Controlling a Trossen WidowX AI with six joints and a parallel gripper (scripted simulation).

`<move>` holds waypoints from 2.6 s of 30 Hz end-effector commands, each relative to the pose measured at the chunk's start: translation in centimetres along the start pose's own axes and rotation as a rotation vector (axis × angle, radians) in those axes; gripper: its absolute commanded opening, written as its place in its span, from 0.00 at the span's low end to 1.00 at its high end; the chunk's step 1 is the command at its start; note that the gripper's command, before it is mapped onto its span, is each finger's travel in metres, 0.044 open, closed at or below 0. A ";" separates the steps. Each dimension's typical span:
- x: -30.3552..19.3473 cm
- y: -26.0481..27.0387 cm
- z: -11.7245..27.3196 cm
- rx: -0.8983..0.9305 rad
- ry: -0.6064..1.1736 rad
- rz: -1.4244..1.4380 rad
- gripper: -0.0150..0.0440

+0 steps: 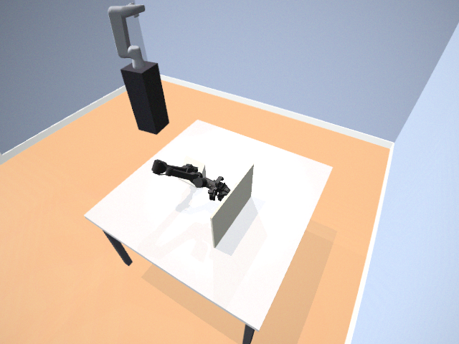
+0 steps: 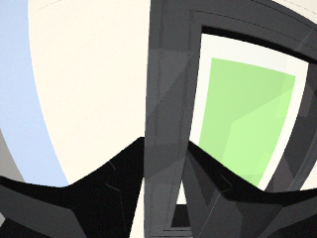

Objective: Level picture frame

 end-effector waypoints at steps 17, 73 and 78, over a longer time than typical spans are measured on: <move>0.0 -0.2 0.0 0.002 -0.001 0.123 0.25; 2.9 3.8 19.7 -0.002 0.006 -0.365 0.69; 2.9 3.8 19.7 -0.002 0.006 -0.365 0.69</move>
Point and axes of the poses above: the point midway between the two fingers, 35 mm back from their tips, its own z axis back along the fingers, its own y axis across the jaws, x = y × z, the point moved 8 cm from there along z, back along the fingers, and after that the axes turned 5 degrees about -z, right-handed, at the moved point
